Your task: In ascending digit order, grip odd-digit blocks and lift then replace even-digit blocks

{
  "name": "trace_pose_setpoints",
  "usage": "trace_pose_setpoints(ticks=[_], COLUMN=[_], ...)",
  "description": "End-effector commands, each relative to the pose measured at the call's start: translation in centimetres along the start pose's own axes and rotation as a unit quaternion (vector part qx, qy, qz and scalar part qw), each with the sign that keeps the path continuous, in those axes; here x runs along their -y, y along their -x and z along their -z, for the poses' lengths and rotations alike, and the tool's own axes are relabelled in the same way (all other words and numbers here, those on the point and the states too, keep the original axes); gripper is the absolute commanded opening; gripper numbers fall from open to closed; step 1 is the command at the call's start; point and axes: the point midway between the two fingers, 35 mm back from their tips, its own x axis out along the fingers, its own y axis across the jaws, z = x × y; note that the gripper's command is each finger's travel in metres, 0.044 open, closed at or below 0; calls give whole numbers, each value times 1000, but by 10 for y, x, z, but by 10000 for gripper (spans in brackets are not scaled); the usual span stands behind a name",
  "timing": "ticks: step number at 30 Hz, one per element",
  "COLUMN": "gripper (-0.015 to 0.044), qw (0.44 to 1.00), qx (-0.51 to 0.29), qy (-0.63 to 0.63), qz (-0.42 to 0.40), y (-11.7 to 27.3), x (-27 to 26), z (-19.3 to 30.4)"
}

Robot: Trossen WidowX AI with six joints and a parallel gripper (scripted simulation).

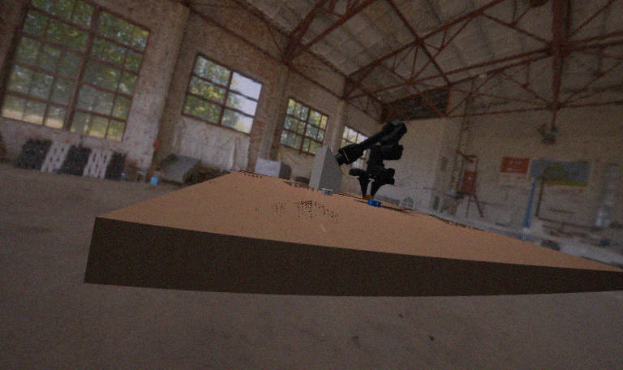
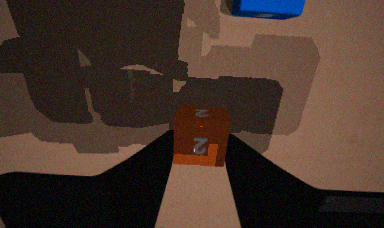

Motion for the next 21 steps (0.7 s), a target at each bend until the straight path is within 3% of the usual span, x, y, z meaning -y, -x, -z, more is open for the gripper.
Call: trace_pose_setpoints(ticks=[1, 18, 21], gripper=[120, 120, 199], qw=[1000, 1000, 1000], qx=[-1, -1, -1], qy=[-3, -3, -3], qz=[-1, -2, -2], y=[-5, -12, -12], x=[0, 0, 0], z=[1, 1, 1])
